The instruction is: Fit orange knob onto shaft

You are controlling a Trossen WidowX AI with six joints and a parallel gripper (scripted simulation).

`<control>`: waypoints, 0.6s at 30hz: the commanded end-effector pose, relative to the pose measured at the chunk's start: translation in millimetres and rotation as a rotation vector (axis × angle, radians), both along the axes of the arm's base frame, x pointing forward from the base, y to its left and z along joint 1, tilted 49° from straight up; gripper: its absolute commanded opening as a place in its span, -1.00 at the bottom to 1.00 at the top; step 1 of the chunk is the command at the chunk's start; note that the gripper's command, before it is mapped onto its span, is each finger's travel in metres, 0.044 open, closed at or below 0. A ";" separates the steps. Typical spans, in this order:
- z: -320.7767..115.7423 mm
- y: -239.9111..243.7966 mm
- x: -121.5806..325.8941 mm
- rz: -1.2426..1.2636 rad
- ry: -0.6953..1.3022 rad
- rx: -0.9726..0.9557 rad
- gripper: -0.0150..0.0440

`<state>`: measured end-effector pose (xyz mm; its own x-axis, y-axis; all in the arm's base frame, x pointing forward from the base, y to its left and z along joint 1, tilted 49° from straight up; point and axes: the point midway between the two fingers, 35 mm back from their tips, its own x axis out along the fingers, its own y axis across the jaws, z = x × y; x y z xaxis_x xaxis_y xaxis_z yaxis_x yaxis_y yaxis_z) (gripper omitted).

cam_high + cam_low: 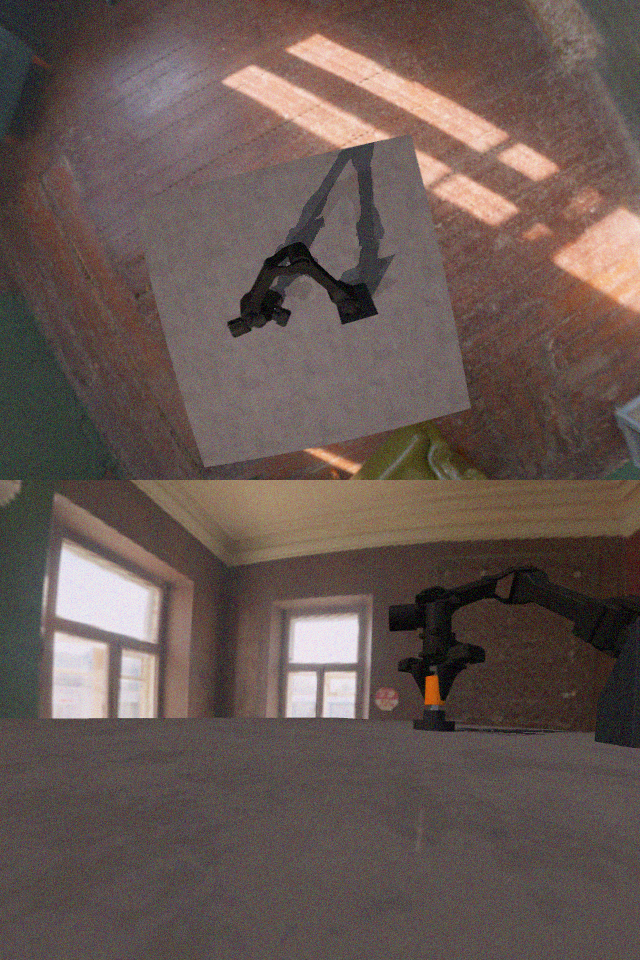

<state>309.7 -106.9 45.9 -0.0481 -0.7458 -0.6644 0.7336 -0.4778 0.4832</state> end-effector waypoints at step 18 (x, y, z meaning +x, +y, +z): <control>-6.9 -7.6 -1.0 -0.001 0.000 0.000 -0.49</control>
